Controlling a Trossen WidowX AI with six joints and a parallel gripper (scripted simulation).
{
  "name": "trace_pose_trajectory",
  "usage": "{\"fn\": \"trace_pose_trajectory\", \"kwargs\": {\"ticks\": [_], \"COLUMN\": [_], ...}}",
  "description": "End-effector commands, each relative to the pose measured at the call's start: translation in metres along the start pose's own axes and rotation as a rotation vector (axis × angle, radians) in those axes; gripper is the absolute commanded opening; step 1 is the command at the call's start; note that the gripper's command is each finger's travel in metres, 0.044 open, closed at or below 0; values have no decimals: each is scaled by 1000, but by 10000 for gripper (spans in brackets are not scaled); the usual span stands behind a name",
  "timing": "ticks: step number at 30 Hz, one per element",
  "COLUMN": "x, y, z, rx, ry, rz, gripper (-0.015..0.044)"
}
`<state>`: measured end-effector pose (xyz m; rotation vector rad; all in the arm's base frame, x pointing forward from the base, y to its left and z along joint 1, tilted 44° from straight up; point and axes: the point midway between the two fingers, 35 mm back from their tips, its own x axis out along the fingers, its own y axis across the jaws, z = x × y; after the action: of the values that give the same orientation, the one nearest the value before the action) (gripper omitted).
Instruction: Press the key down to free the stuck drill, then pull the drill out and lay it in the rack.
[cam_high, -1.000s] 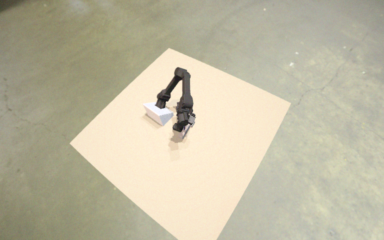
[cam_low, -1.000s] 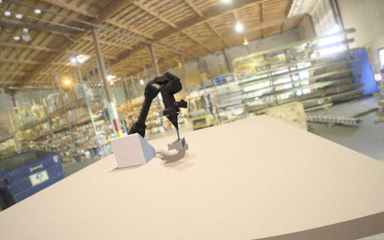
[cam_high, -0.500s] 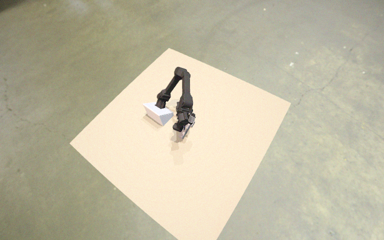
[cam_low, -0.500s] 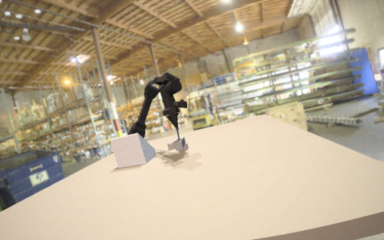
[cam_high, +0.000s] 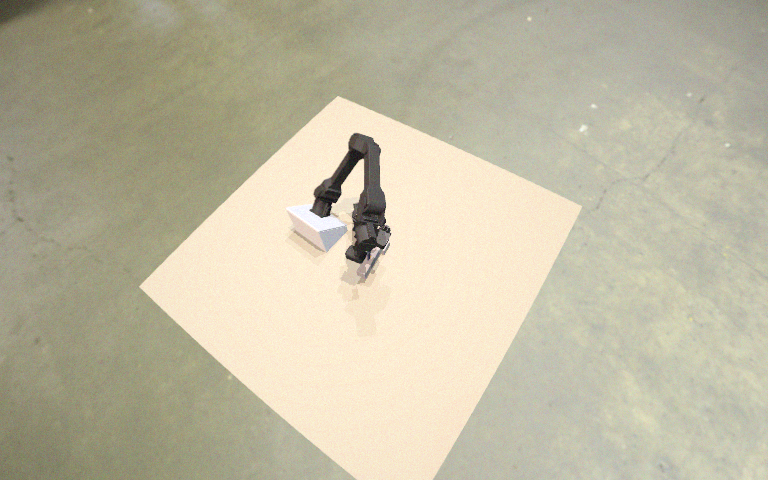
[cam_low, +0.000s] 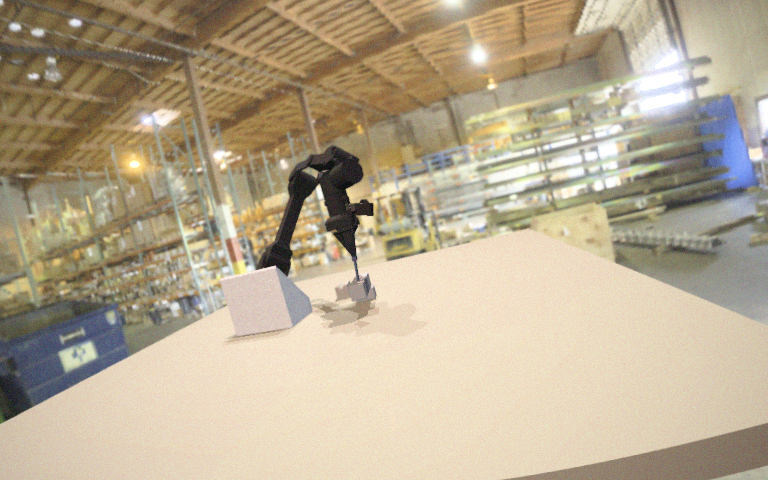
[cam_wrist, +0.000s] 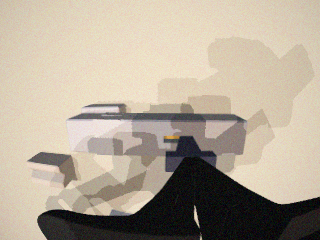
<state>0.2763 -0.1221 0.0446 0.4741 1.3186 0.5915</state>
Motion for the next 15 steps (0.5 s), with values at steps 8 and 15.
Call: {"fn": "trace_pose_trajectory", "kwargs": {"ticks": [8, 15], "x": [23, 25], "y": [6, 7], "z": [-2, -1], "rx": [0, 0], "ry": [41, 41], "rz": [37, 37], "gripper": [0, 0]}}
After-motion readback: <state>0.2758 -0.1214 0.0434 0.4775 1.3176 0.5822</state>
